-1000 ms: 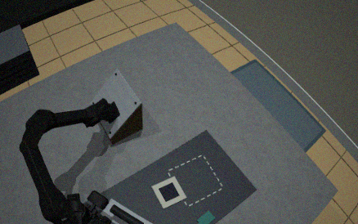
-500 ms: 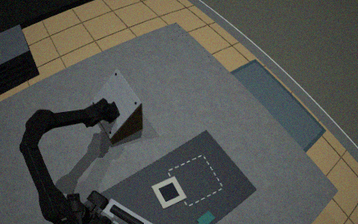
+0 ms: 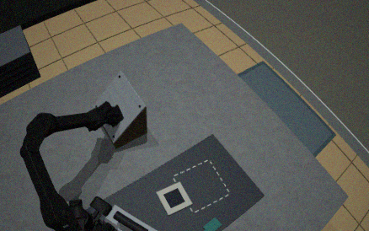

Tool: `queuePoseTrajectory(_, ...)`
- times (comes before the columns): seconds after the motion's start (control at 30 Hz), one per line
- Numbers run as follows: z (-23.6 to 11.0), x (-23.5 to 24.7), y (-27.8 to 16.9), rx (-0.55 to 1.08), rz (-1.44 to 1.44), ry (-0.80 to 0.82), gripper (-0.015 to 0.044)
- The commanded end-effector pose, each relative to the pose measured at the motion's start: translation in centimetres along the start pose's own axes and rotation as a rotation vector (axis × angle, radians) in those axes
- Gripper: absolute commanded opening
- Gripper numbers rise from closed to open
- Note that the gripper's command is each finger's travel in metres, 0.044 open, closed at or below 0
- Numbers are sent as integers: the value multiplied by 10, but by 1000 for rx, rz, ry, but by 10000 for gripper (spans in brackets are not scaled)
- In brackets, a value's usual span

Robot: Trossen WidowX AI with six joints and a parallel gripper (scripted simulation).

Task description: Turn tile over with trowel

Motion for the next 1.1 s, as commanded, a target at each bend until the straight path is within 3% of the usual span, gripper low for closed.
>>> queuePoseTrajectory(0.0, 0, 0, 0, 0, 0, 0, 79)
queuePoseTrajectory(0.13, -2, 7, 10, -7, -1, 6, 179)
queuePoseTrajectory(0.27, -16, 48, 60, -23, -2, 26, 270)
queuePoseTrajectory(0.43, -29, 83, 96, -6, 1, 15, 270)
queuePoseTrajectory(1.07, -10, 83, 97, -6, 1, 14, 270)
Point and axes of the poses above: the point midway between the two fingers, 35 mm back from their tips, its own z axis out along the fingers, its own x axis across the jaws, y = z × x, the point moved 2 cm from there along -z, back along the fingers, and after that the axes turned 2 degrees about -z, right-handed, at the moved point
